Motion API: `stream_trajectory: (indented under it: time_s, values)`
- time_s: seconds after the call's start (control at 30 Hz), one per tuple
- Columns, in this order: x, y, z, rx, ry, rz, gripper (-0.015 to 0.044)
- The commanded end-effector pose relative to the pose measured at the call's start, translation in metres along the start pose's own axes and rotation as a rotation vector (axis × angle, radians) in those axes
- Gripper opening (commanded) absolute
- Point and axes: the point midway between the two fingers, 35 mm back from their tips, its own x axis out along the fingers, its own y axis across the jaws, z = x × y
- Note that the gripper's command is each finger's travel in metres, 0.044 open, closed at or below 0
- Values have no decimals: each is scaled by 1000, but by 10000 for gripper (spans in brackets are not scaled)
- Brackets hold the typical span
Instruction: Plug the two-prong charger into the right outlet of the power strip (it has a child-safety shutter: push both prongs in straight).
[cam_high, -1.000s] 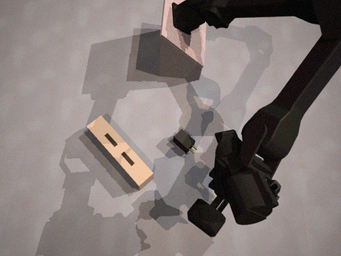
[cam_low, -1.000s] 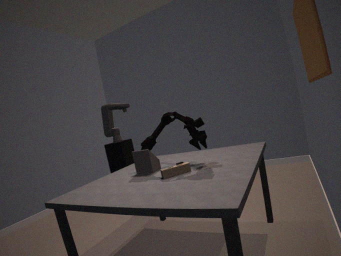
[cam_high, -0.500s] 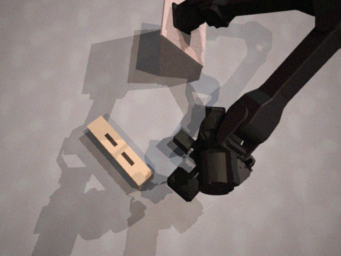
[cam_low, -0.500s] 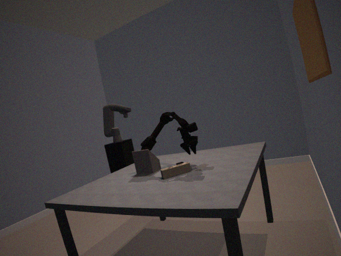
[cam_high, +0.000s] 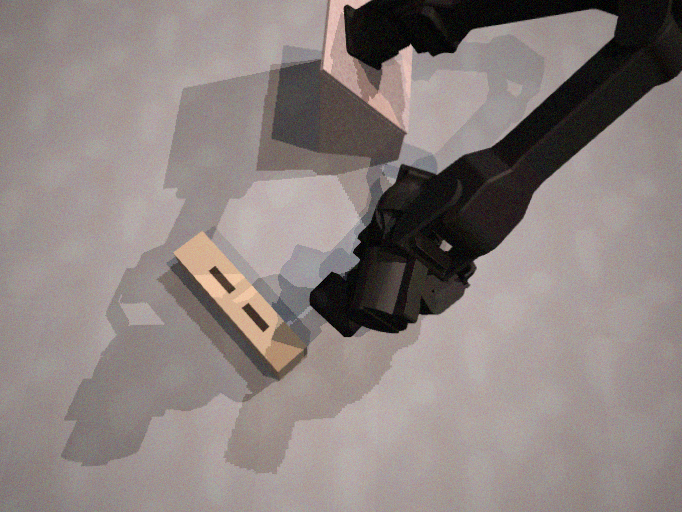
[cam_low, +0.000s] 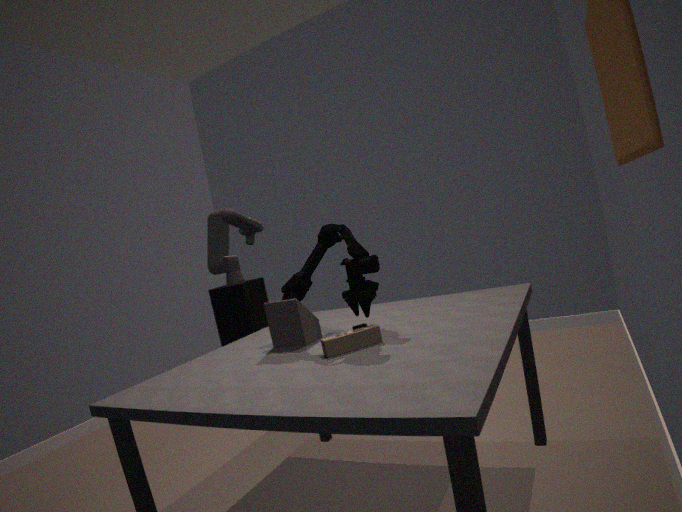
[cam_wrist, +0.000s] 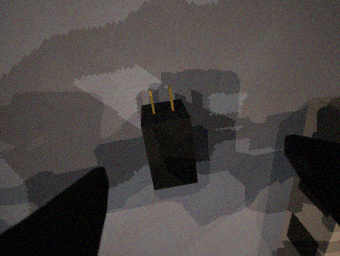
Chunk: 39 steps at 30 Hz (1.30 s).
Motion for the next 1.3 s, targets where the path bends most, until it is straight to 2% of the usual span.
stream_trajectory:
  time_s: [0.0,1.27]
  values:
    - [1,10,-15,4,29,22,440]
    - [52,11,-14,4,30,25,440]
